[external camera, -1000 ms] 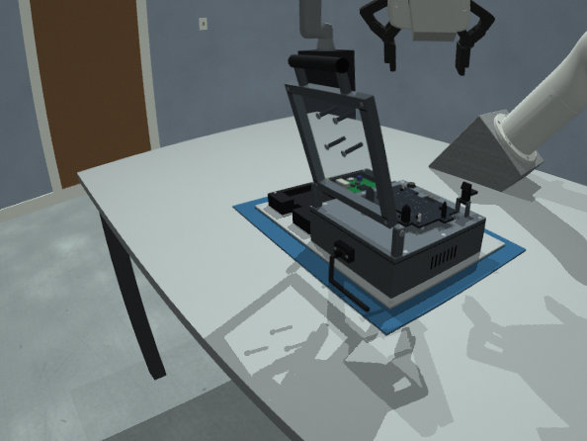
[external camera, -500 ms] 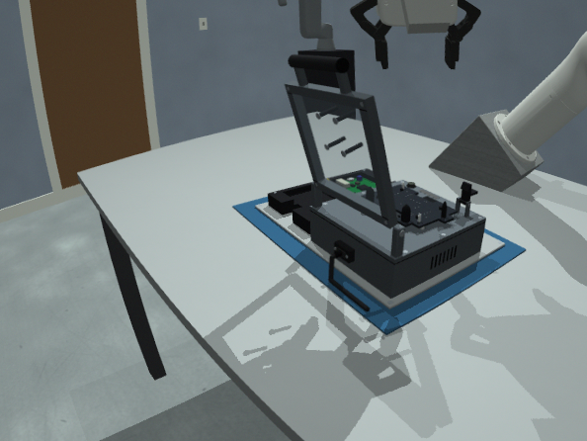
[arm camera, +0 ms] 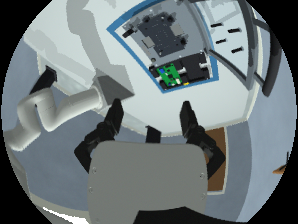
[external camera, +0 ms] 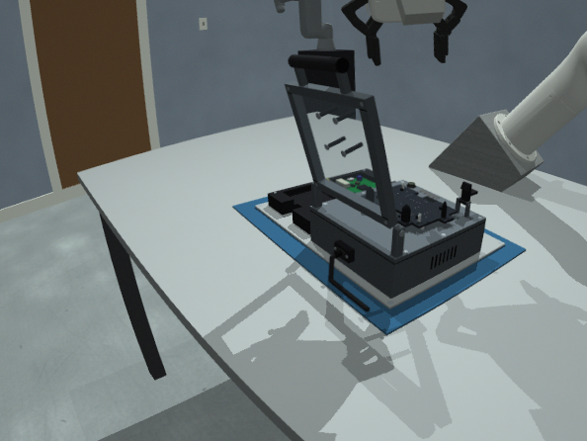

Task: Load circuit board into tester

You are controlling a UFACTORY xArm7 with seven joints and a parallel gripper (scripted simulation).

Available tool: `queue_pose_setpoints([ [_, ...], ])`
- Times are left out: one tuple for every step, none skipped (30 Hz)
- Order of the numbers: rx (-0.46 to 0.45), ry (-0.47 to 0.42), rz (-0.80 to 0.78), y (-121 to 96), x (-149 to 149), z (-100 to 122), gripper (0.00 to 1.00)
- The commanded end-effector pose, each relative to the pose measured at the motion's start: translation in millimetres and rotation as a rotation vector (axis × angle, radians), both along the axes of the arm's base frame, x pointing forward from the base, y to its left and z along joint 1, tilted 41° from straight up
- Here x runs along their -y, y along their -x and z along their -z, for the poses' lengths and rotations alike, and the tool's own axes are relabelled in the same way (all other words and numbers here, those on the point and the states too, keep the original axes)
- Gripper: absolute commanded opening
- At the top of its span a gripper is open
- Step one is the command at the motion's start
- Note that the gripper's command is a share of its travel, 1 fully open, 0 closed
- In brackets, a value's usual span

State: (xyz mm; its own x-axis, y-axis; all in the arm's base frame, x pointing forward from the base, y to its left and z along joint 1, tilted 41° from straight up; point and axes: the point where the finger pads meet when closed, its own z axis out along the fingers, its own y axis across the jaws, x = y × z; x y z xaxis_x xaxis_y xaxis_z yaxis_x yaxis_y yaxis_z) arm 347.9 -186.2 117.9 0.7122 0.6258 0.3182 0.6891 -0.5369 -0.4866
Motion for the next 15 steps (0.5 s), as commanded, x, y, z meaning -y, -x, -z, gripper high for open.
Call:
queue_pose_setpoints([
  [0.02,-0.011,-0.005,4,8,2,1.0],
  [0.02,-0.011,-0.005,4,8,2,1.0],
  [0.02,-0.011,-0.005,4,8,2,1.0],
  [0.02,-0.011,-0.005,4,8,2,1.0],
  [0.02,-0.011,-0.005,4,8,2,1.0],
  [0.02,-0.011,-0.005,4,8,2,1.0],
  [0.02,-0.011,-0.005,4,8,2,1.0],
  [0.047,-0.028,-0.024,7,16,6,1.0],
  [0.075,-0.044,-0.041,11,23,10,1.0],
  [0.075,-0.044,-0.041,11,23,10,1.0],
  [0.075,-0.044,-0.041,11,23,10,1.0],
  [0.075,-0.044,-0.041,11,23,10,1.0],
  [0.075,-0.044,-0.041,11,23,10,1.0],
  [0.075,-0.044,-0.041,11,23,10,1.0],
  [0.075,-0.044,-0.041,11,23,10,1.0],
])
